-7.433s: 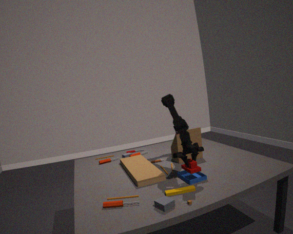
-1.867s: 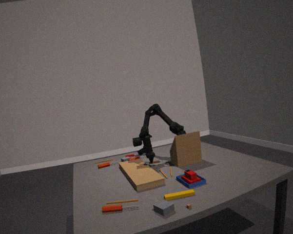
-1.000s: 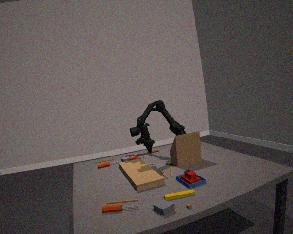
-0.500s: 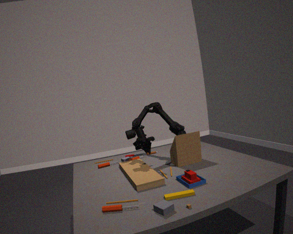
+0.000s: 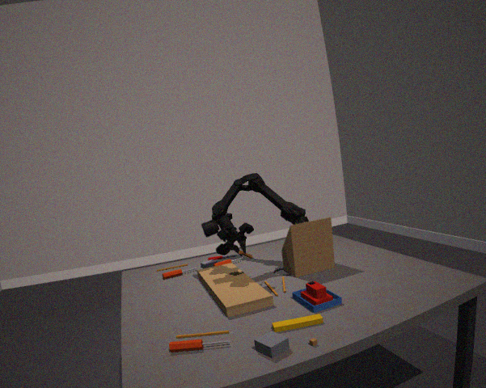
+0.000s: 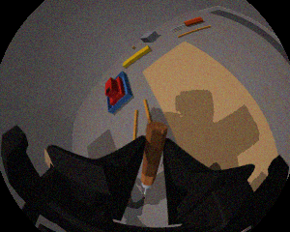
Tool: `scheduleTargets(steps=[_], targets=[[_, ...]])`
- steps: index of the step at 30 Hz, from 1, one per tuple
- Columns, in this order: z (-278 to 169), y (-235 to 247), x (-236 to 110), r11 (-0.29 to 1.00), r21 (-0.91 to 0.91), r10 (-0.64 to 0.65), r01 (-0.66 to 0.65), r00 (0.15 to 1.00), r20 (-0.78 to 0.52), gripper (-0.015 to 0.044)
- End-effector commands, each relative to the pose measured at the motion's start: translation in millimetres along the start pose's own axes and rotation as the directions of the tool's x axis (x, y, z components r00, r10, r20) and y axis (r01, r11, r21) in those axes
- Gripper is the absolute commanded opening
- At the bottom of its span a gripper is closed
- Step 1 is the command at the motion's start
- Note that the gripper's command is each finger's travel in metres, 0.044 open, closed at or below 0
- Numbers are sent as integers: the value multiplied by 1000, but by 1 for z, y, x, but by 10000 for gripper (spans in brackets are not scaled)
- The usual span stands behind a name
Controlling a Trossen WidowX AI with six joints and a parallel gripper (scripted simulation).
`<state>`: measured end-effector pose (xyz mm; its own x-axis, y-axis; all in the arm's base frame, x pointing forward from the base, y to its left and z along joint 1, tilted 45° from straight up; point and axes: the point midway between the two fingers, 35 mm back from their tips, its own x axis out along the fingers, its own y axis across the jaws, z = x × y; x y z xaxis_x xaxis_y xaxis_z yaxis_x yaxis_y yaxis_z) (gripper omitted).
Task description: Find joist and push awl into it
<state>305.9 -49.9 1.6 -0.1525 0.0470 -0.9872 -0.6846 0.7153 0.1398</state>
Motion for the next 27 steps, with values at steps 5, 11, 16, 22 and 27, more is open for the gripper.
scheduleTargets(steps=[5, 11, 16, 22, 27], targets=[[25, -2, -2, 964, -254, 123, -82, 981, 151, 0], [42, -4, -6, 900, -429, 203, -74, 943, 263, 0], [55, -8, -12, 832, -554, 262, -24, 897, 356, 0], [70, -13, -20, 740, -667, 323, 85, 825, 463, 0], [76, -16, -24, 700, -700, 344, 144, 791, 506, 0]])
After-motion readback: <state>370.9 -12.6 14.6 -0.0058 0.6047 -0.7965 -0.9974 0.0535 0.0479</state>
